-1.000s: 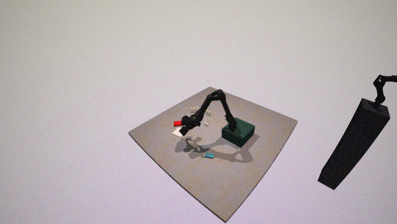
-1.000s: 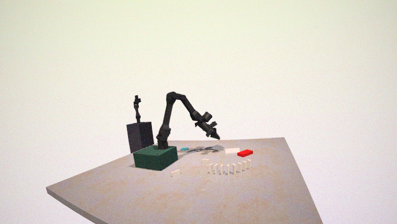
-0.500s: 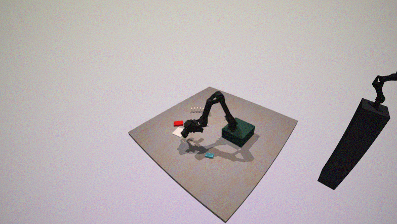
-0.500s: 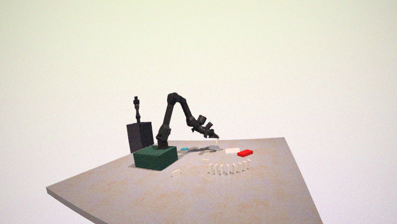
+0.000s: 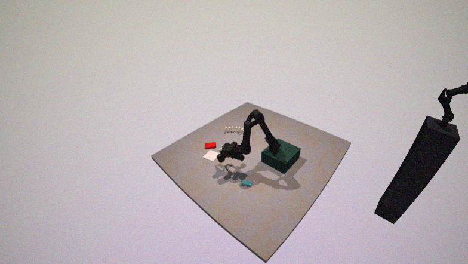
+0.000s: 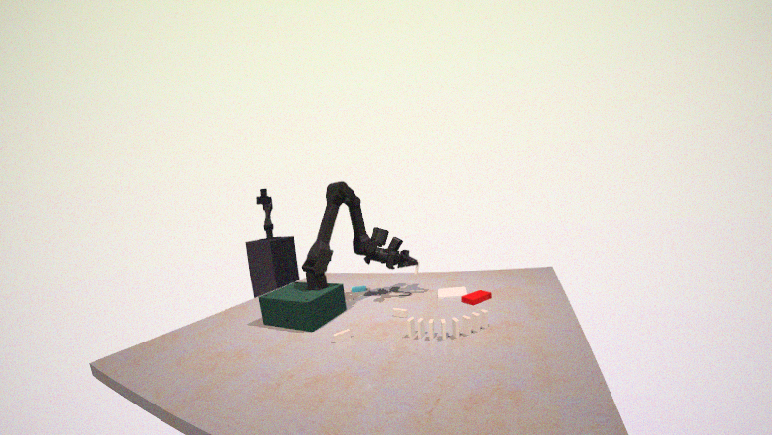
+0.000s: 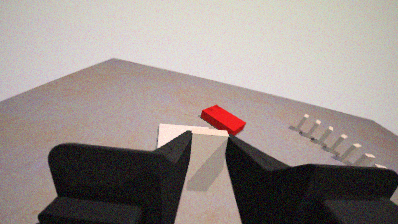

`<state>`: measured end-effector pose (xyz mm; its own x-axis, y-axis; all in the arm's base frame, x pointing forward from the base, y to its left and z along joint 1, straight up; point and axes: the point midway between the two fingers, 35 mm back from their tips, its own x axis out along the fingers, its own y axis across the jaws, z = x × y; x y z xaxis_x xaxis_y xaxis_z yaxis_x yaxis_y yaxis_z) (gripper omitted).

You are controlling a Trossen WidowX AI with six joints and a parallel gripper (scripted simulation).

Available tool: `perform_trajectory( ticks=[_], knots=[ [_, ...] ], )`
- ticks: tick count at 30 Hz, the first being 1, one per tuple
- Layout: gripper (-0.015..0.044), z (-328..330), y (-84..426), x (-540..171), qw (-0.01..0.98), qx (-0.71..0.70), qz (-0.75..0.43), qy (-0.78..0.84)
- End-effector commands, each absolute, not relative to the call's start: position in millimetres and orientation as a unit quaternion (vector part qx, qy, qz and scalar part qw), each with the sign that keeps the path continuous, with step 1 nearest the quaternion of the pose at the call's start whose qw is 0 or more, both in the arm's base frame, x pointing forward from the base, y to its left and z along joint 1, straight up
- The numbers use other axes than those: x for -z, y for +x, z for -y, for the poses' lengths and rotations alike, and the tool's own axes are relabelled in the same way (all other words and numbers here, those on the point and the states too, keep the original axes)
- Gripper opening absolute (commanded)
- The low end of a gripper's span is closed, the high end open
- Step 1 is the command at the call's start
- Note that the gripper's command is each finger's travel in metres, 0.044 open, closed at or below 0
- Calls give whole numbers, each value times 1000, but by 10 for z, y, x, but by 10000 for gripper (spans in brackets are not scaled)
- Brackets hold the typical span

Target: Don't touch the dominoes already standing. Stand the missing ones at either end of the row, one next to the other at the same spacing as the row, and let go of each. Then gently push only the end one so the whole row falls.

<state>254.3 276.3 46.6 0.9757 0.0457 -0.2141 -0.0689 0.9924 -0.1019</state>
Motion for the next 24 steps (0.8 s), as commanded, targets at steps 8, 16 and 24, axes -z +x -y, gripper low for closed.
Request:
perform_trajectory(
  ticks=[8, 16, 24],
  knots=[
    [107, -2515, 2306, -542, 998, 7, -51, -34],
    [107, -2288, 2124, -617, 999, 35, -22, -6],
    [107, -2155, 2041, -653, 998, 54, -10, 5]
  ],
)
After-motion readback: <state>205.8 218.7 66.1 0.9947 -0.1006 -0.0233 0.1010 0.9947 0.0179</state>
